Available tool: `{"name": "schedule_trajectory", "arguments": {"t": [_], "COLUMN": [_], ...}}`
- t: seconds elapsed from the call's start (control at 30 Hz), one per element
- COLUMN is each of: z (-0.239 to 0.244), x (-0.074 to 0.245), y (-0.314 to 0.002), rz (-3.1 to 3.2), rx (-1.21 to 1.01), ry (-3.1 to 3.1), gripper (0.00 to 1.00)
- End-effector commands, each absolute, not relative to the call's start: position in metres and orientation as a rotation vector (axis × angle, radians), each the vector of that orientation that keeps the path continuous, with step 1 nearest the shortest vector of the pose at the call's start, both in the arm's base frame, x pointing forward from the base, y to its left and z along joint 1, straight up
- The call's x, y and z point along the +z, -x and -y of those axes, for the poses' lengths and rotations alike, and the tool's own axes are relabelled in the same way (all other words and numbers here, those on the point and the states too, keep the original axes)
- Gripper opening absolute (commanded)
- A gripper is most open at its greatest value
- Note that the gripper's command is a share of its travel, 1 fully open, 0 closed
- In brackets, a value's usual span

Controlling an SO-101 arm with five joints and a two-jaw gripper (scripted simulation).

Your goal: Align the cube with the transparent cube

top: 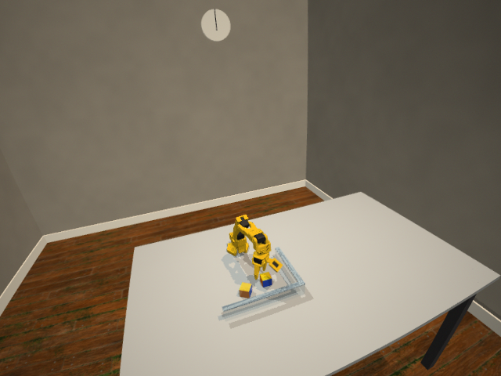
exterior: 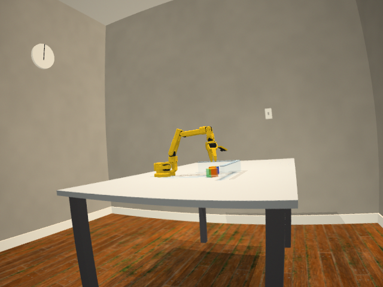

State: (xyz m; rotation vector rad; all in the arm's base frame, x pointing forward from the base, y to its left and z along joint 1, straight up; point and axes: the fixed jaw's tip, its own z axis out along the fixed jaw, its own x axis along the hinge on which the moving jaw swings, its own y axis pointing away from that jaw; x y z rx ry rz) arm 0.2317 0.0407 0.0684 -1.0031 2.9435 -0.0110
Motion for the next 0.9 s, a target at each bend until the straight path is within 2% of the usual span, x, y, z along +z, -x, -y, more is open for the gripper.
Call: {"name": "schedule_trajectory", "arguments": {"t": [0.0, 0.87], "z": [-0.0410, -0.0407], "x": [0.0949, 0.0949], "y": [-0.2412, -0.2411], "rz": [-2.816, -2.802], "rx": [-0.047, -0.050], "ry": [0.964, 1.004], "gripper": [0.35, 0.35]}}
